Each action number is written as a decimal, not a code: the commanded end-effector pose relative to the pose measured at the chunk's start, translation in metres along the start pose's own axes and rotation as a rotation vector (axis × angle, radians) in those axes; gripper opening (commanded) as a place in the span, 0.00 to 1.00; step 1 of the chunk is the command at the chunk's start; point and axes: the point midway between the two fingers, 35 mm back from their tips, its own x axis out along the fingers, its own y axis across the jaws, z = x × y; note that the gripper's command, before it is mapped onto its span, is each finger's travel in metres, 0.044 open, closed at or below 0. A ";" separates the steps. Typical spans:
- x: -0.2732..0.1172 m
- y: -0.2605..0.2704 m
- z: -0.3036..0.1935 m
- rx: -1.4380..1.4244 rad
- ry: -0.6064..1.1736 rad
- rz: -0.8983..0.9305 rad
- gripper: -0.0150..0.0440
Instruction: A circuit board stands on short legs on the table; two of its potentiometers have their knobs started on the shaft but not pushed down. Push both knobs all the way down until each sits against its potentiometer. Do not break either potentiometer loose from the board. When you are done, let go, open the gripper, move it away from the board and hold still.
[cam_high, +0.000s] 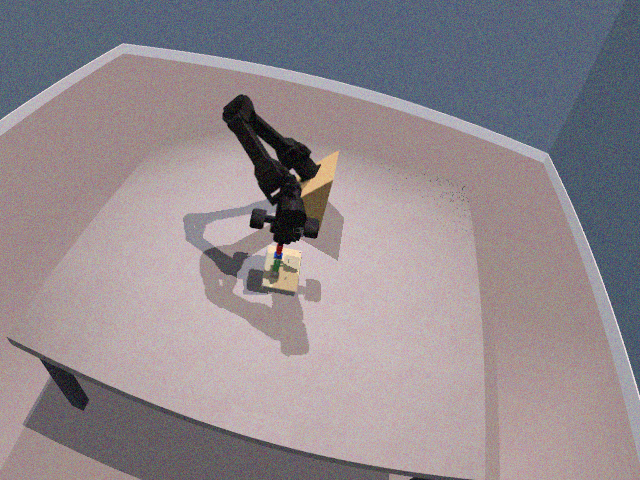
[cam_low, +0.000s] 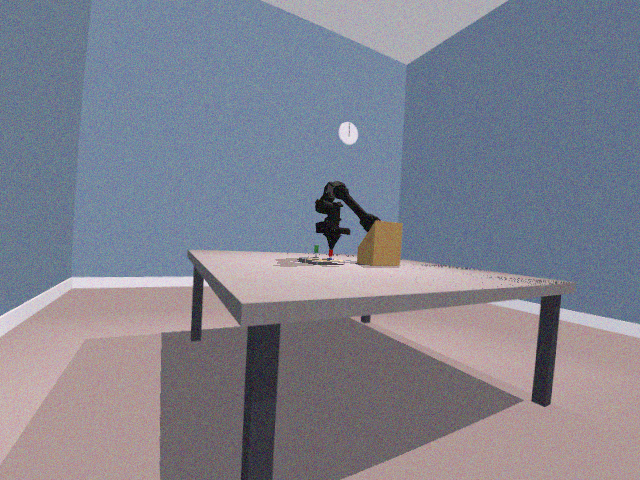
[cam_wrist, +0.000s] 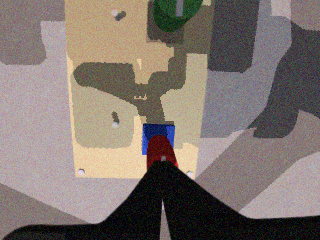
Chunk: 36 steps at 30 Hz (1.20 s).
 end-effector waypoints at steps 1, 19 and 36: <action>0.012 -0.002 0.000 0.022 0.019 -0.002 0.25; 0.013 -0.002 0.000 0.022 0.019 -0.002 0.25; -0.010 -0.002 0.001 0.022 0.019 0.000 0.25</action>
